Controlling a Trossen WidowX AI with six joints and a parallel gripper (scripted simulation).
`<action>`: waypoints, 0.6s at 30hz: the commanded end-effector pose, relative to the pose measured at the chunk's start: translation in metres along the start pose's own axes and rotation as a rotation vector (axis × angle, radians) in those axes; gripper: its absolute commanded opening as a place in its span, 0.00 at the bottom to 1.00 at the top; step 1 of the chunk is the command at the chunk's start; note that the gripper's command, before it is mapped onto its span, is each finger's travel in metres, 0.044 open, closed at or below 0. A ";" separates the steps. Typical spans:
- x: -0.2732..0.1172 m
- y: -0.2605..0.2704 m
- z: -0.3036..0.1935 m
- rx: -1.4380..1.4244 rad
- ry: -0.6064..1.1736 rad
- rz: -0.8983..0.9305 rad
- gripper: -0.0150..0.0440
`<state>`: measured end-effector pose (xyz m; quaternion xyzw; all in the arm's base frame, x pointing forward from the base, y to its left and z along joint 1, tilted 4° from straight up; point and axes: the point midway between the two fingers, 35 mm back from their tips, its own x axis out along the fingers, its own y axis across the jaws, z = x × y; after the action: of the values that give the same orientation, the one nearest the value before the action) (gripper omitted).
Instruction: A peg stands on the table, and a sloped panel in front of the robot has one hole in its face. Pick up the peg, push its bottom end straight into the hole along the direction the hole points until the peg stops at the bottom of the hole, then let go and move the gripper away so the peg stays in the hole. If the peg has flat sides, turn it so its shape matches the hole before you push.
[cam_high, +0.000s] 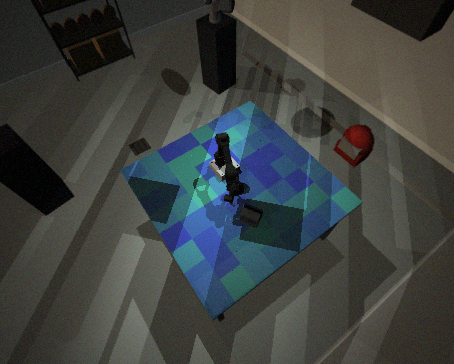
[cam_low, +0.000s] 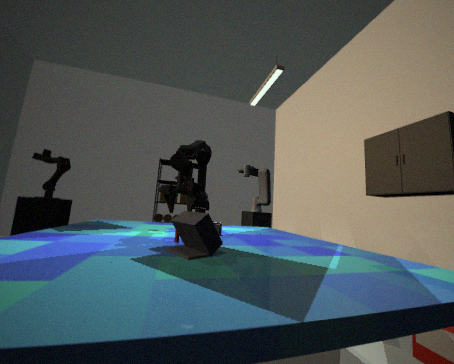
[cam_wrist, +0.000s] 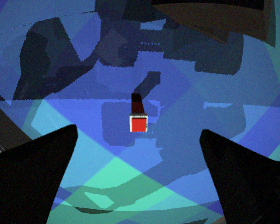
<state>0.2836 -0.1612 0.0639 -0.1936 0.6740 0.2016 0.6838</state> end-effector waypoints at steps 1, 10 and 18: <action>0.004 -0.002 -0.006 -0.032 0.011 0.039 1.00; 0.011 -0.003 -0.006 -0.033 0.012 0.041 1.00; 0.025 -0.003 -0.006 -0.033 0.012 0.041 1.00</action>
<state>0.2814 -0.1675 0.0454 -0.1929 0.6782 0.2208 0.6739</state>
